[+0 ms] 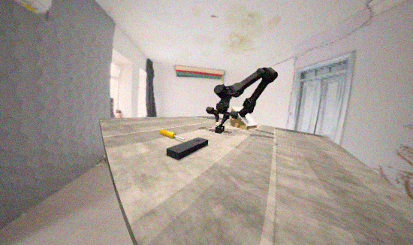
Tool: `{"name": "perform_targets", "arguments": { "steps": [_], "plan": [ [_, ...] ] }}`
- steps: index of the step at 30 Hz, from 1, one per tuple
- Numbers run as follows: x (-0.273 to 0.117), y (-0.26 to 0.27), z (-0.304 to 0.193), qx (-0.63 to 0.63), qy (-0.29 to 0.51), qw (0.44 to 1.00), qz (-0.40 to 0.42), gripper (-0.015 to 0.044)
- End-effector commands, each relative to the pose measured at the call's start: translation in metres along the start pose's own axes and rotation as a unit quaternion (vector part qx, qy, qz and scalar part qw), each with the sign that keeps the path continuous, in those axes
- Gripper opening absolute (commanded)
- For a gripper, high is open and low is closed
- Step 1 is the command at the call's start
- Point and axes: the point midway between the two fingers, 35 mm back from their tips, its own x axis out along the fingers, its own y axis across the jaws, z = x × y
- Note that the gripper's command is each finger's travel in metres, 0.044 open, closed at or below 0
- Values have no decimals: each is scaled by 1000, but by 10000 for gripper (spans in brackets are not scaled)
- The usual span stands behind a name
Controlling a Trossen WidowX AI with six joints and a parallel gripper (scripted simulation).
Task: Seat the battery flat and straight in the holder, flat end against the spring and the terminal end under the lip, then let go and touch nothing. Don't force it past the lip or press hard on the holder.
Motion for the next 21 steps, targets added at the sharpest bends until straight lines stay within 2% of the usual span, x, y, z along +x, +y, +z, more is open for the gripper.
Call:
{"name": "perform_targets", "arguments": {
  "steps": [1, 21],
  "plan": [
    [1, 2, -4, 5, -11, 1000, 2, 76],
    [2, 7, -11, 8, -63, 998, -3, 76]
  ]
}}
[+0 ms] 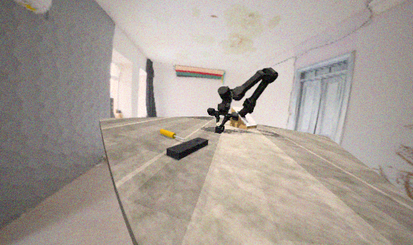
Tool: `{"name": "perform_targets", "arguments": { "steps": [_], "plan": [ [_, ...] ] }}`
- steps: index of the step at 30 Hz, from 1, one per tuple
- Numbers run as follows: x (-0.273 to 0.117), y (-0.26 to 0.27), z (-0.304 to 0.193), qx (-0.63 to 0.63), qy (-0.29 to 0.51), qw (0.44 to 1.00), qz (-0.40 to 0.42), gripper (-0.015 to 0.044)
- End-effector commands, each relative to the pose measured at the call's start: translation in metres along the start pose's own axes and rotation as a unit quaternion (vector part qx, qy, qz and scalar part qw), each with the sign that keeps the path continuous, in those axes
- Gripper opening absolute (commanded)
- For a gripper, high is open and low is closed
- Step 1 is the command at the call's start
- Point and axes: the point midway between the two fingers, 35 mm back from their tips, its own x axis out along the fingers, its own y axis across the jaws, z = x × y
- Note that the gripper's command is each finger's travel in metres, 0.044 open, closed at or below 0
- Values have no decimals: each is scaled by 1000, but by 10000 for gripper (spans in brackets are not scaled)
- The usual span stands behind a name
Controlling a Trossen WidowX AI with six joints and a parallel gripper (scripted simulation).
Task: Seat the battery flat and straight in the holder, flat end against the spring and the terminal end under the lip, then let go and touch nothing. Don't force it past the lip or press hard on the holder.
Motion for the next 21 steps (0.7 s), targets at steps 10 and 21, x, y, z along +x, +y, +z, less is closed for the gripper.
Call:
{"name": "perform_targets", "arguments": {
  "steps": [10, 21],
  "plan": [
    [-2, 4, -9, 5, -12, 1000, -1, 76],
    [-5, 4, -18, 5, -12, 1000, -6, 76]
  ]
}}
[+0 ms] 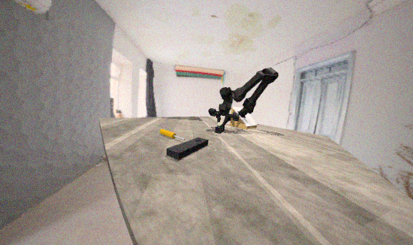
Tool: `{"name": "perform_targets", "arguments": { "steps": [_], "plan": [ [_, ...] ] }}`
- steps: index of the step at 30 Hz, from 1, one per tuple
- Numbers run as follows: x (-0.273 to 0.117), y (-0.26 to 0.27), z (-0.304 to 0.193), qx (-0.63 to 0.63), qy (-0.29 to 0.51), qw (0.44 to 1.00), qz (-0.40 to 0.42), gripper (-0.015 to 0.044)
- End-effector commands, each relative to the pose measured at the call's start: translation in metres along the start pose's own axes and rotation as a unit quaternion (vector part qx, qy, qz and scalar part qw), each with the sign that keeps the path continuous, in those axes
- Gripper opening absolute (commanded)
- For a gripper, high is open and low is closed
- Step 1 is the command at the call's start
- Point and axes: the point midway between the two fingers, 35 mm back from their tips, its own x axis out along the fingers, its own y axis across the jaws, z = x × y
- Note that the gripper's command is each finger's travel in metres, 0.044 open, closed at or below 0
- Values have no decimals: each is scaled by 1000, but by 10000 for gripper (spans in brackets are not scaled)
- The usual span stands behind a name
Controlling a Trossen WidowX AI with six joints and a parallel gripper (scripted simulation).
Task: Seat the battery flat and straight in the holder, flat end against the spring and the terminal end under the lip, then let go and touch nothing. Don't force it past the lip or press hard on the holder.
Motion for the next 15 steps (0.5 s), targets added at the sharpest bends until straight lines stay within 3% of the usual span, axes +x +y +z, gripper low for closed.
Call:
{"name": "perform_targets", "arguments": {
  "steps": [1, 15],
  "plan": [
    [-2, 1, -7, 3, 3, 1000, -1, 76],
    [-6, 1, -14, 3, 6, 1000, -5, 76]
  ]
}}
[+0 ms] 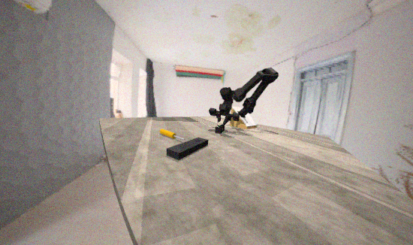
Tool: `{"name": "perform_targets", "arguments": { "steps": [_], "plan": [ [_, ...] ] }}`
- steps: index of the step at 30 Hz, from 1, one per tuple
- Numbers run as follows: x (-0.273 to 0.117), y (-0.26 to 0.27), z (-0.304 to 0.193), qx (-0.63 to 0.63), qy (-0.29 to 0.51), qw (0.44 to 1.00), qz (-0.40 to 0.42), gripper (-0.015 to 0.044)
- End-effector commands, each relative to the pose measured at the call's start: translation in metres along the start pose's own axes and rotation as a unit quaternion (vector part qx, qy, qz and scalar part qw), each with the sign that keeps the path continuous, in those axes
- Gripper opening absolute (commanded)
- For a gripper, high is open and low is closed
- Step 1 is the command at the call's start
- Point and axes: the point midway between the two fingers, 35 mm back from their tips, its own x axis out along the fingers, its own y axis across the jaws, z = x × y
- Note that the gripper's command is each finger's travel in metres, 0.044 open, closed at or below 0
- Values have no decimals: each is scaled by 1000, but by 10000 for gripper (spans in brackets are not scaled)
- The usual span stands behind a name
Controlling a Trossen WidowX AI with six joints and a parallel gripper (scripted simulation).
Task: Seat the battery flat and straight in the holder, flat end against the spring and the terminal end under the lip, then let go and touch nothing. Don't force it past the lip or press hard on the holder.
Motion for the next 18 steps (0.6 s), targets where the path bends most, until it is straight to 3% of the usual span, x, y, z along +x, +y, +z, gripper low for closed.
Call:
{"name": "perform_targets", "arguments": {
  "steps": [1, 18],
  "plan": [
    [-1, 1, -8, 3, 6, 1000, -1, 76],
    [1, 0, -6, 3, 21, 1000, -6, 76]
  ]
}}
